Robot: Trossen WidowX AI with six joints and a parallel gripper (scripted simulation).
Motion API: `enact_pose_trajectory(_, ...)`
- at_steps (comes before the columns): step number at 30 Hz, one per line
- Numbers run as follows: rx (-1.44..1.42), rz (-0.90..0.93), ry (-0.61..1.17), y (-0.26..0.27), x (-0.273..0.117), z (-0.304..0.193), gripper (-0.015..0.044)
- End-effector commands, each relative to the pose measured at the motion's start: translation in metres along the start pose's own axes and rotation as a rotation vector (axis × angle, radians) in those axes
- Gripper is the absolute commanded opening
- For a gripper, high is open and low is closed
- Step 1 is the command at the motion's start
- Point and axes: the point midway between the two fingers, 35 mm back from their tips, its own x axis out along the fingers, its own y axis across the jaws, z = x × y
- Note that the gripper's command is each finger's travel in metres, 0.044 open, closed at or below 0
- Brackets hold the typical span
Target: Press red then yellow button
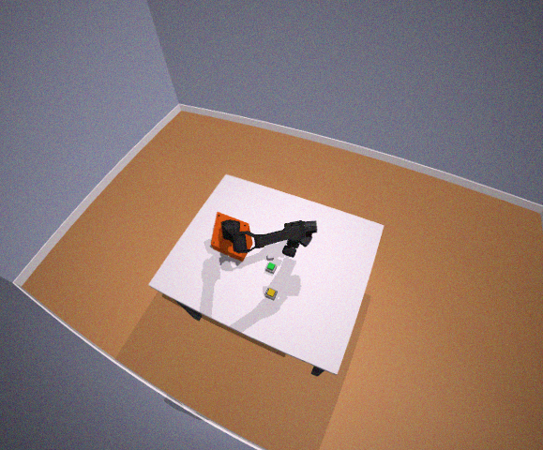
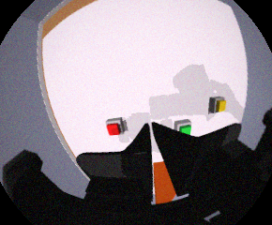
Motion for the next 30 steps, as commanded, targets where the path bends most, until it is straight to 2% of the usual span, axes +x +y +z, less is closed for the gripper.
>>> enact_pose_trajectory(1, -0.007, -0.003, -0.002, -0.07, -0.003, 0.009, 0.002)
enact_pose_trajectory(6, -0.002, -0.026, -0.005, -0.155, -0.005, 0.002, 0.002)
enact_pose_trajectory(12, 0.004, -0.078, 0.01, -0.242, -0.008, -0.028, 0.002)
enact_pose_trajectory(19, 0.004, -0.08, 0.011, -0.245, -0.006, -0.029, 0.002)
enact_pose_trajectory(24, 0.004, -0.083, 0.01, -0.25, 0.05, -0.03, 0.002)
enact_pose_trajectory(30, 0.004, -0.084, 0.01, -0.25, 0.054, -0.03, 0.002)
